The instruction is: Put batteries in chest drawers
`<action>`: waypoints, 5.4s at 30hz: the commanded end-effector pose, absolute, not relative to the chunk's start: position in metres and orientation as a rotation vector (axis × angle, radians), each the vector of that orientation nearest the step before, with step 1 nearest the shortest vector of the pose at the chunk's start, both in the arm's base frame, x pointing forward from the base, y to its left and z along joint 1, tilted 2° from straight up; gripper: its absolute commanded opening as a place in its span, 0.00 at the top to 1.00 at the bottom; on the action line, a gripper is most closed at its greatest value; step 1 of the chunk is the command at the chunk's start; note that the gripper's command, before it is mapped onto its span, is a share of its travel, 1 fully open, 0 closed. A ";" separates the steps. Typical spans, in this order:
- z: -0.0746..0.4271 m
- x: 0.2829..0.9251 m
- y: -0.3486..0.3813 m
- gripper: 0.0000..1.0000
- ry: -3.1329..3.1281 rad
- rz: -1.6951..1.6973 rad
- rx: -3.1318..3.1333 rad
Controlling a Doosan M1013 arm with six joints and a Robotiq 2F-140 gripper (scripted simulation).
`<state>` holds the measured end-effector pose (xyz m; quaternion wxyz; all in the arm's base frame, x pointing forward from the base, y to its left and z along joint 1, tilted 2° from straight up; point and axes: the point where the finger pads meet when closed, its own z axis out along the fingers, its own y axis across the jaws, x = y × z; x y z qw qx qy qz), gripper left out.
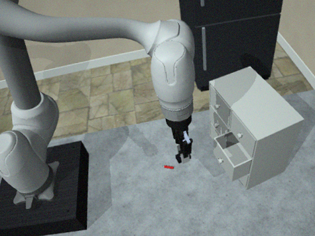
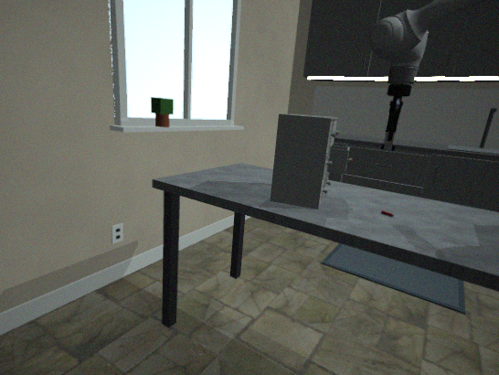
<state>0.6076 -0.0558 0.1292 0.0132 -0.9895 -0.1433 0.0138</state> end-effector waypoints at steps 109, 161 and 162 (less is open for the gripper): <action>0.127 0.585 -0.062 0.86 -0.326 -1.651 -2.429; 0.124 0.689 -0.032 0.86 -0.326 -1.651 -2.429; 0.124 0.693 -0.030 0.86 -0.326 -1.651 -2.429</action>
